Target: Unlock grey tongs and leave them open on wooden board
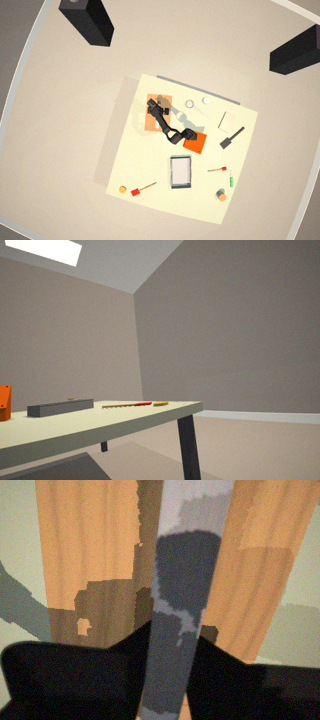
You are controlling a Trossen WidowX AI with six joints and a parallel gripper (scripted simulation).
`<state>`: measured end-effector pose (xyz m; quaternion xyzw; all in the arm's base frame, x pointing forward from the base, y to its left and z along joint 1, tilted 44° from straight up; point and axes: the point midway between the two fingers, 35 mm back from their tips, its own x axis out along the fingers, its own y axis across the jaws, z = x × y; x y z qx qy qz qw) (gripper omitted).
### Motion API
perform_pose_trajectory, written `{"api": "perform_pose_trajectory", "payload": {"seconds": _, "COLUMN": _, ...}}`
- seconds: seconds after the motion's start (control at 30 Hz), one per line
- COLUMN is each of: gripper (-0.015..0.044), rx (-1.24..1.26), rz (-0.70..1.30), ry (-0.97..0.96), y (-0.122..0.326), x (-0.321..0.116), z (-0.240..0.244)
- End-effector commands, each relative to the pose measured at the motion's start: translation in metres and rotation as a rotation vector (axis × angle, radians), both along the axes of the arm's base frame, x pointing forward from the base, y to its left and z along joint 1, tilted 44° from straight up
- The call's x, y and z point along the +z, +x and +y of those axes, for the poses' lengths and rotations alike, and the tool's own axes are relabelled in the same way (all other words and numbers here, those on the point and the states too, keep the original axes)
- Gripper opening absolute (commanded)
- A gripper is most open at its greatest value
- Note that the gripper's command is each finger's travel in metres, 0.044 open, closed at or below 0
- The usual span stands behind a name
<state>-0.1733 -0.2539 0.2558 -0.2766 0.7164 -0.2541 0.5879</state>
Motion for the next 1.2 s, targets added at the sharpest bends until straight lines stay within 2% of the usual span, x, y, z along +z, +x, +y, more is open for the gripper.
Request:
{"api": "perform_pose_trajectory", "payload": {"seconds": 0.0, "gripper": -0.0150, "rx": -0.007, "rz": 0.000, "ry": 0.000, "y": -0.0014, "x": -0.0054, "z": -0.0045}}
{"api": "perform_pose_trajectory", "payload": {"seconds": 0.27, "gripper": -0.0150, "rx": -0.007, "rz": 0.000, "ry": 0.000, "y": -0.0016, "x": -0.0072, "z": -0.0061}}
{"api": "perform_pose_trajectory", "payload": {"seconds": 1.0, "gripper": 0.0427, "rx": 0.000, "rz": 0.000, "ry": 0.000, "y": -0.0008, "x": -0.0064, "z": -0.0057}}
{"api": "perform_pose_trajectory", "payload": {"seconds": 1.17, "gripper": 0.0440, "rx": 0.000, "rz": 0.000, "ry": 0.000, "y": 0.0000, "x": -0.0072, "z": -0.0033}}
